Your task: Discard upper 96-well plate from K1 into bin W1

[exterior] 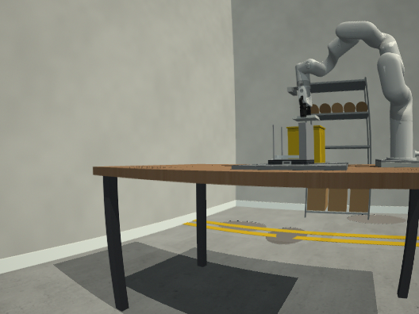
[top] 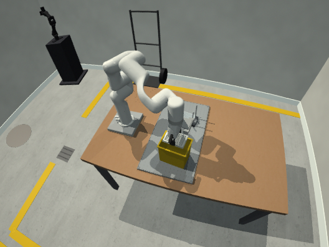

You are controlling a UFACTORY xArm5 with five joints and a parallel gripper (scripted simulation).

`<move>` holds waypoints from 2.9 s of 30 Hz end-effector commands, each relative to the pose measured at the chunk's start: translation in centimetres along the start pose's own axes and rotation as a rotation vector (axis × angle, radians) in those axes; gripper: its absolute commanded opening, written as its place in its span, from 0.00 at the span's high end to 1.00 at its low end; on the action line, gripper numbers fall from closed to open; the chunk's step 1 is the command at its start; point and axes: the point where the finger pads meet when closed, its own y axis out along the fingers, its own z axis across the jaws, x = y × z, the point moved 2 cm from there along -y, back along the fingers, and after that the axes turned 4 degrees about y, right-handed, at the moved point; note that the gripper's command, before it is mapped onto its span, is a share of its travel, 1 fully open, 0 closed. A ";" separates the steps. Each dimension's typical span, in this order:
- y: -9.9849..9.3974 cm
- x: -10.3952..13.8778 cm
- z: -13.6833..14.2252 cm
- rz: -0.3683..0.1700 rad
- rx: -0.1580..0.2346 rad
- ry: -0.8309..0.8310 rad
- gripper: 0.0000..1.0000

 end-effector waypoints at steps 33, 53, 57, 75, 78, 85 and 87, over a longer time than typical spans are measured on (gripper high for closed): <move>0.8 -0.1 0.0 0.004 0.001 0.000 1.00; 1.7 -0.1 0.0 0.004 0.001 0.000 1.00; 1.7 -0.1 0.0 0.004 0.001 0.000 1.00; 1.9 -0.1 0.0 0.004 0.001 0.000 1.00; 2.0 -0.1 0.0 0.004 0.001 0.000 1.00; 2.1 -0.1 0.0 0.004 0.001 0.000 1.00; 2.1 -0.1 0.0 0.004 0.001 0.000 1.00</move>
